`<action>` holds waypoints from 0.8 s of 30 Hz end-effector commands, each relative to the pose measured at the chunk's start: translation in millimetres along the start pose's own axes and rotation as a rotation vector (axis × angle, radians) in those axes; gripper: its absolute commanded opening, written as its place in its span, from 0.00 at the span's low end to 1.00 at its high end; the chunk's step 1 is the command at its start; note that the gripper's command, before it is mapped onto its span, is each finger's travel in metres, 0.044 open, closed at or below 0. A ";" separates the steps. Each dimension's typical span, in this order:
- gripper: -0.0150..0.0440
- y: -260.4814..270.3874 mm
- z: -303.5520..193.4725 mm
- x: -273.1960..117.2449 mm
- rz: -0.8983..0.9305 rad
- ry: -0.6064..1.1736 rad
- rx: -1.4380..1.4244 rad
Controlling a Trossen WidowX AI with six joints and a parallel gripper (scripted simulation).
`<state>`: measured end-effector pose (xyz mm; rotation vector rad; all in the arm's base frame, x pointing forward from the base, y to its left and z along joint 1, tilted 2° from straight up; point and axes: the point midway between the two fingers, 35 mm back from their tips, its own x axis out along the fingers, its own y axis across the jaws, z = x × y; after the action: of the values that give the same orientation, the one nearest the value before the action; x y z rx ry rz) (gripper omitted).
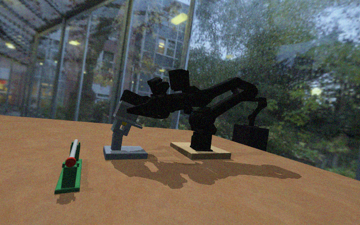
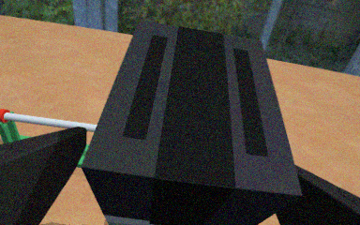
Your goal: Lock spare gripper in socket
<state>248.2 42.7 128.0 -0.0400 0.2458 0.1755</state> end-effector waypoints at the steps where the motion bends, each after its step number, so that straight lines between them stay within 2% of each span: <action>1: 1.00 0.0 8.2 -3.5 0.000 -0.009 0.000; 24: 1.00 1.2 36.9 -27.0 0.007 0.029 -0.001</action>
<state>232.7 41.8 163.4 -0.0436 0.2791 0.1828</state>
